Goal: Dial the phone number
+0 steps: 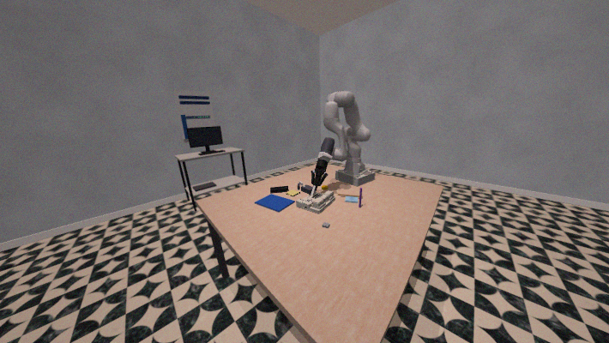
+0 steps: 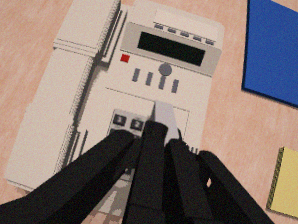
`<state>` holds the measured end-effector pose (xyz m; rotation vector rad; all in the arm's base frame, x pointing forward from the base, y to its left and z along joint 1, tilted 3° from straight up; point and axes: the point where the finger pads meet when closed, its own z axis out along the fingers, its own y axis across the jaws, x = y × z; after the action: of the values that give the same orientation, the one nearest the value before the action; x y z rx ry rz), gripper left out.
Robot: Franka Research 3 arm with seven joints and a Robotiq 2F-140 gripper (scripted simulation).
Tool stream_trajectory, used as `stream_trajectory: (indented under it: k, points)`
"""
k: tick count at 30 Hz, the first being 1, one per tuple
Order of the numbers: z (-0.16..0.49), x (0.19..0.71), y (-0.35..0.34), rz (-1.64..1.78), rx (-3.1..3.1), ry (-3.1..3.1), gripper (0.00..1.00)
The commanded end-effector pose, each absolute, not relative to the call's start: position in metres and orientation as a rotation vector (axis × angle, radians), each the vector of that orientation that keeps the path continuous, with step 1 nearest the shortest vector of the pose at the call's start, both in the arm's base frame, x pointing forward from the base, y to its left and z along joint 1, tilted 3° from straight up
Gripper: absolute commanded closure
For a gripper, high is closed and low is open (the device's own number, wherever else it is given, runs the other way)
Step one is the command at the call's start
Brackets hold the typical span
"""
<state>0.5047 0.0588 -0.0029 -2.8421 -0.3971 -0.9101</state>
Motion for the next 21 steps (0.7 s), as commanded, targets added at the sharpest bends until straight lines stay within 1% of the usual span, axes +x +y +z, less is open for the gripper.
stream_trajectory:
  k: [1,21]
  points:
    - [-0.0047,0.5056,0.0592,-0.910,-2.841,-0.388,1.00]
    - [-0.0071,0.5056,0.0593,-0.910,-2.841,-0.388,1.00]
